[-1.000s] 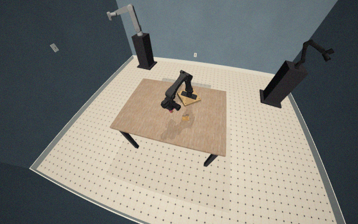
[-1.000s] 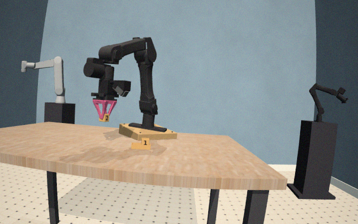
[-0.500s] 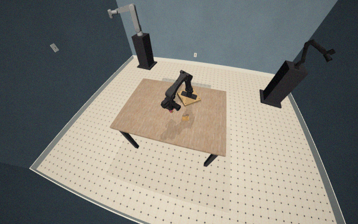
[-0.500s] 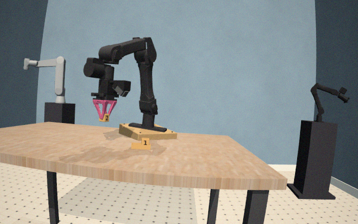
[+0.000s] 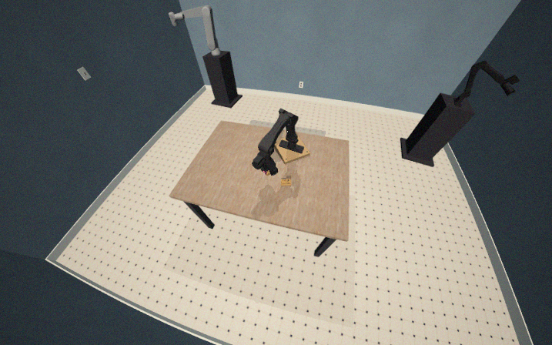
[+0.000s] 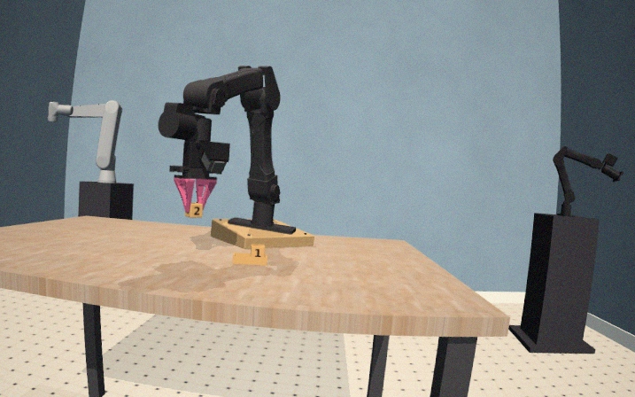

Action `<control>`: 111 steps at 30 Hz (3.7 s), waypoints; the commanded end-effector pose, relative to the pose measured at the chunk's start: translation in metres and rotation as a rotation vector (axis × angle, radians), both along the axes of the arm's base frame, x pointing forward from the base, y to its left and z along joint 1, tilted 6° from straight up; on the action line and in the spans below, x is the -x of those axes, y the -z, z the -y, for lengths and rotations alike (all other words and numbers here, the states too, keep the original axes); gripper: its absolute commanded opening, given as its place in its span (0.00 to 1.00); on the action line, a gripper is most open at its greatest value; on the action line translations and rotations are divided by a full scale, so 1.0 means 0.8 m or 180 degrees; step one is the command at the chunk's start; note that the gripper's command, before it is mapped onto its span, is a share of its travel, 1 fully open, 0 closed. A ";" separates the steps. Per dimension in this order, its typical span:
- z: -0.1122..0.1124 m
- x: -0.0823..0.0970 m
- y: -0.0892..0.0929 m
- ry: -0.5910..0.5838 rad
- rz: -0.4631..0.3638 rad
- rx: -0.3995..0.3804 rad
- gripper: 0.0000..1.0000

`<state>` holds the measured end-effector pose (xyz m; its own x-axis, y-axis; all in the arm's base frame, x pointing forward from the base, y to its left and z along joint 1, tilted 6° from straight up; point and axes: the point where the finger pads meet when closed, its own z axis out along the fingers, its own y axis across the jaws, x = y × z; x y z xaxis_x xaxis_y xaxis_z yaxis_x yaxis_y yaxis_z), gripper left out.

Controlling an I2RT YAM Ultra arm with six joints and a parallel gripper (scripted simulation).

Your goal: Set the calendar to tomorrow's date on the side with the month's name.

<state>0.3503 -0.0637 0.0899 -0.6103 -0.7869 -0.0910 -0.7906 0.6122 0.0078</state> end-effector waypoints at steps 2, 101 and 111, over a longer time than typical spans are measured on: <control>-0.012 -0.012 -0.027 0.0705 0.0166 -0.0036 0.26; -0.041 -0.015 0.103 0.1842 -0.0031 -0.0114 0.26; -0.039 -0.013 0.104 0.1845 -0.0037 -0.0113 0.26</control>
